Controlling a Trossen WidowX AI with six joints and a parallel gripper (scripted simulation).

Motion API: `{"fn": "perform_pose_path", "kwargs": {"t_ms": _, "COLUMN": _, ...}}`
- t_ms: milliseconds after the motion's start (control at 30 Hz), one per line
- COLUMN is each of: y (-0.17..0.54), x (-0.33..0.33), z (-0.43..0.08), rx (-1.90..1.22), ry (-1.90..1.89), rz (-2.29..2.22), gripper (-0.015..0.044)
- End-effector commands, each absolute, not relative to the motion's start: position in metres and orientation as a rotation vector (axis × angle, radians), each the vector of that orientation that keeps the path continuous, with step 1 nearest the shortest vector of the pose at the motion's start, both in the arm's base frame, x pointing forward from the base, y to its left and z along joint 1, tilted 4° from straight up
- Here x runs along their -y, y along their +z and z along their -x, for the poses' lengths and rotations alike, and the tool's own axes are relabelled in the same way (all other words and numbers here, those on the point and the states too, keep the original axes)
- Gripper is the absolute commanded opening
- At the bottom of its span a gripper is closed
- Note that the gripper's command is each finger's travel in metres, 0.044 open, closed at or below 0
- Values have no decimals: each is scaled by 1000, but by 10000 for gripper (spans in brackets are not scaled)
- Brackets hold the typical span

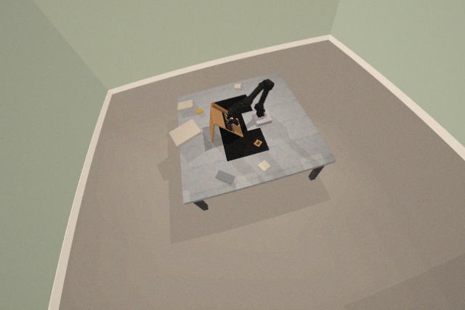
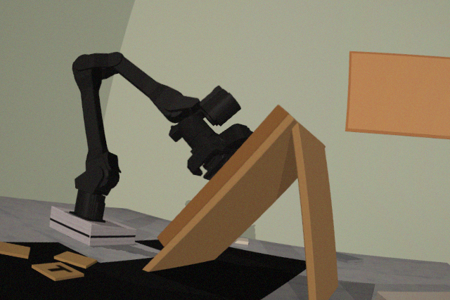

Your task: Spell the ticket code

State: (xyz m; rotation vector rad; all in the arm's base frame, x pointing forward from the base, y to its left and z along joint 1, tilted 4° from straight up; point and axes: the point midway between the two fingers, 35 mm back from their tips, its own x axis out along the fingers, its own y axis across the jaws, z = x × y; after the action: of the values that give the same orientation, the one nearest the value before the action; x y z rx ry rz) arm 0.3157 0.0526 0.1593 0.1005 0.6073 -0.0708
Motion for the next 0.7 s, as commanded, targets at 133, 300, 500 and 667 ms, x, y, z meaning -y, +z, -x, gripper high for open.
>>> {"fn": "perform_pose_path", "kwargs": {"t_ms": 133, "y": 159, "x": -53, "z": -316, "rx": -607, "ry": -71, "rz": -100, "gripper": 131}}
{"fn": "perform_pose_path", "kwargs": {"t_ms": 300, "y": 161, "x": -53, "z": -314, "rx": -605, "ry": -66, "rz": -100, "gripper": 263}}
{"fn": "perform_pose_path", "kwargs": {"t_ms": 500, "y": 166, "x": -53, "z": -307, "rx": -605, "ry": -65, "rz": -99, "gripper": 295}}
{"fn": "perform_pose_path", "kwargs": {"t_ms": 667, "y": 169, "x": -53, "z": -302, "rx": -605, "ry": -65, "rz": -99, "gripper": 295}}
